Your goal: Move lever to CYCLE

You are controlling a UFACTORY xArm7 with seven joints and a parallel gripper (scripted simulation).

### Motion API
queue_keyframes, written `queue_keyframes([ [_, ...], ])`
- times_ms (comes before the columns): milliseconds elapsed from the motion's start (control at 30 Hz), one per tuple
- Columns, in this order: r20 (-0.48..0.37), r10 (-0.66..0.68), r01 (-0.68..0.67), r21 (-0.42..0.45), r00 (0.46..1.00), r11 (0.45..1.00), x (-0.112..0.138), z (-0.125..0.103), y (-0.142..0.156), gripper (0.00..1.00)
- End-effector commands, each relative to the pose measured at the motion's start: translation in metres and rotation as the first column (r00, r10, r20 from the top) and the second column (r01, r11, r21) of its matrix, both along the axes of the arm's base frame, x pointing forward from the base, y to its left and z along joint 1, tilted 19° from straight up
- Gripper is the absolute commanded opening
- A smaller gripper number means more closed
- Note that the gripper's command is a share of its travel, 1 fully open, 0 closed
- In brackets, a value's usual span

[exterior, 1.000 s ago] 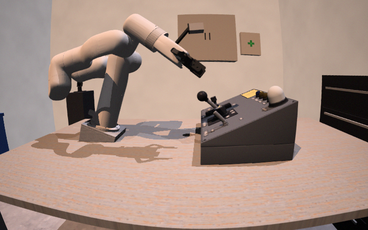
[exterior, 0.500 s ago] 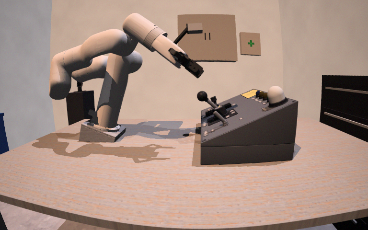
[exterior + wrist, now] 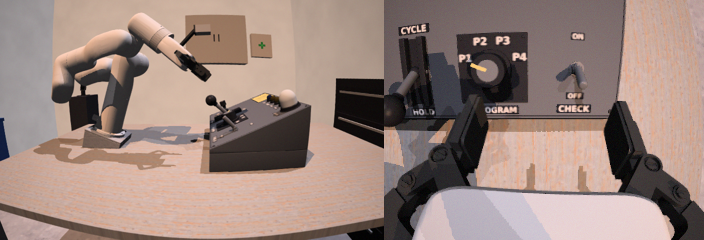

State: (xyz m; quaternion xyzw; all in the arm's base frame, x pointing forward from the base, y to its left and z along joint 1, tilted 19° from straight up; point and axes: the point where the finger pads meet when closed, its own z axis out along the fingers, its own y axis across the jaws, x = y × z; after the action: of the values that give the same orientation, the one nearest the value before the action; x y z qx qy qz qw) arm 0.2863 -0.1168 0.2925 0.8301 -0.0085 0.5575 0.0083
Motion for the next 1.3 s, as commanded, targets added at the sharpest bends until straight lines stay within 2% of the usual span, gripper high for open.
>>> queue_keyframes([
  [0,0.134,0.145,-0.137,-0.068,0.980,0.988,-0.0021,0.0000,-0.0005,1.00],
  [1267,0.138,0.147,-0.140,-0.062,0.979,0.988,-0.0089,-0.0041,-0.0015,1.00],
])
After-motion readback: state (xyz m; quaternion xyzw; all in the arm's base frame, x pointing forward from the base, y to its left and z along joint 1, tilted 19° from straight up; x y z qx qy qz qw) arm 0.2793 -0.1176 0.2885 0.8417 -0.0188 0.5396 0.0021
